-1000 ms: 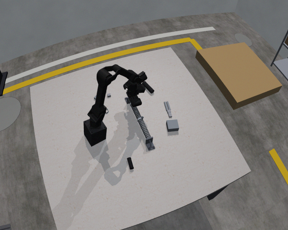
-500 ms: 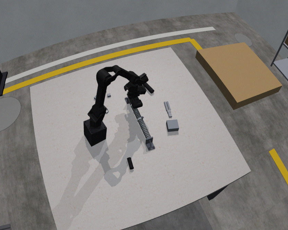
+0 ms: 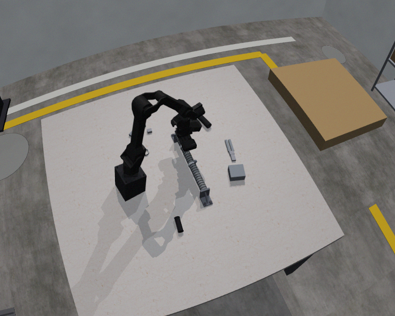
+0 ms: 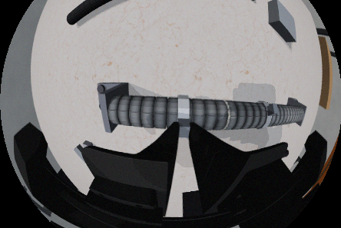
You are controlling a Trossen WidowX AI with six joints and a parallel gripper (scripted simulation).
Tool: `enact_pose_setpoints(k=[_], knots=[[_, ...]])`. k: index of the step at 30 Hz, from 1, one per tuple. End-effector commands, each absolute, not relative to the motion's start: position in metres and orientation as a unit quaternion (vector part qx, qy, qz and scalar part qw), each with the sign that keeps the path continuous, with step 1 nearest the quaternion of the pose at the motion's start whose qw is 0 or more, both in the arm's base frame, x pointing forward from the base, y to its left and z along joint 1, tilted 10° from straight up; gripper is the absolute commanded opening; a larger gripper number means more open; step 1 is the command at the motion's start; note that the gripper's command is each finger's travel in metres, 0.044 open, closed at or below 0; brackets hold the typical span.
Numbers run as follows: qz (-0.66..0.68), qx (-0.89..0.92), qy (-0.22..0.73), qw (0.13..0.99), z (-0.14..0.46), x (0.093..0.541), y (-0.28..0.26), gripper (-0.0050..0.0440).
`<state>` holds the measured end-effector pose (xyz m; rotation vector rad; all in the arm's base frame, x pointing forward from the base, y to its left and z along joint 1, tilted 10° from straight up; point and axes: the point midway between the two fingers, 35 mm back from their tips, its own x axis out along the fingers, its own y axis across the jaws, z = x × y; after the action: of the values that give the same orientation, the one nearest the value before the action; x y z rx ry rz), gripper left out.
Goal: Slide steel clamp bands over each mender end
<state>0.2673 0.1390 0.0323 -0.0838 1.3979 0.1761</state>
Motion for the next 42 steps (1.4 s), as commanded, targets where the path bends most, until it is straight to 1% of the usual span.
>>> enact_pose_setpoints(k=[1,42], knots=[[0.079,-0.039,0.641,0.762,0.032,0.268,0.132,0.0],[0.079,-0.039,0.641,0.762,0.031,0.274,0.1,0.0]])
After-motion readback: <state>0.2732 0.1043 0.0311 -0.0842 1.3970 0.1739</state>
